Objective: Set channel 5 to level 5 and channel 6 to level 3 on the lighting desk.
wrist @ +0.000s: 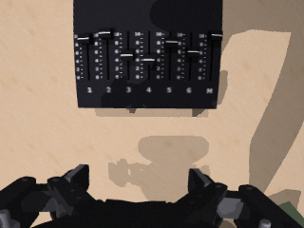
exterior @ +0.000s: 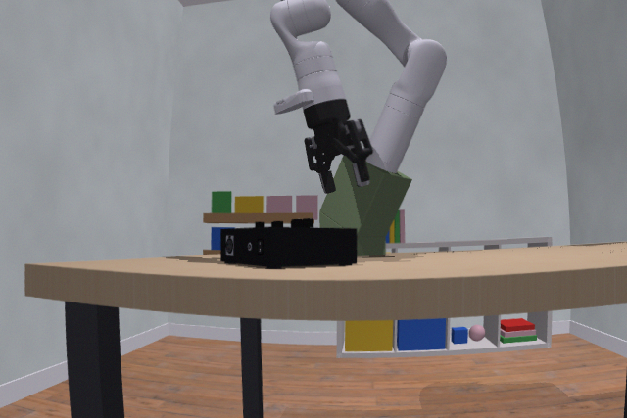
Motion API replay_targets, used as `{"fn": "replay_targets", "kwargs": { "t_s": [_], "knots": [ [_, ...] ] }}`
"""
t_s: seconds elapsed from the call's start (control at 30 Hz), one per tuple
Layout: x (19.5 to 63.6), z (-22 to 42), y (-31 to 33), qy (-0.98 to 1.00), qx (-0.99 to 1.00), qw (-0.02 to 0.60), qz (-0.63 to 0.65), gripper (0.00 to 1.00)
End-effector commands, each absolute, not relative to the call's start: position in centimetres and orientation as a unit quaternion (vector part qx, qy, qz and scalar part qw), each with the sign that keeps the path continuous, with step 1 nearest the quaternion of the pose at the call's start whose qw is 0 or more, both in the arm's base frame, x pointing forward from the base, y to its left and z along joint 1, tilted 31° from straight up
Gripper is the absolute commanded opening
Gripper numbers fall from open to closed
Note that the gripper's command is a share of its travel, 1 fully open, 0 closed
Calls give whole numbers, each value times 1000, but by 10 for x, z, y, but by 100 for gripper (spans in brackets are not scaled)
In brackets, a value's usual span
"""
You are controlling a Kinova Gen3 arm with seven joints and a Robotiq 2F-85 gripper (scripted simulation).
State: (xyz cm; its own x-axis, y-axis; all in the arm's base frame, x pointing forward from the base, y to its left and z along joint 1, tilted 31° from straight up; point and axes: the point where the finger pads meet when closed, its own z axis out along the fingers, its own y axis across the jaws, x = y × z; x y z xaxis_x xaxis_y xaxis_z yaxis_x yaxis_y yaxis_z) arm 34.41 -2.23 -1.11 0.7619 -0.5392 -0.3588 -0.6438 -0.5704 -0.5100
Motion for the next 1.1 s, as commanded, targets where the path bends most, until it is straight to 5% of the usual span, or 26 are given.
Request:
{"fn": "replay_targets", "kwargs": {
  "t_s": [0.0,0.47,1.07],
  "knots": [
    [345,-11,-20,339,-880,322,81,100],
    [349,-9,-26,316,-890,322,66,100],
    [396,22,-105,36,-960,255,-107,100]
  ]
}}
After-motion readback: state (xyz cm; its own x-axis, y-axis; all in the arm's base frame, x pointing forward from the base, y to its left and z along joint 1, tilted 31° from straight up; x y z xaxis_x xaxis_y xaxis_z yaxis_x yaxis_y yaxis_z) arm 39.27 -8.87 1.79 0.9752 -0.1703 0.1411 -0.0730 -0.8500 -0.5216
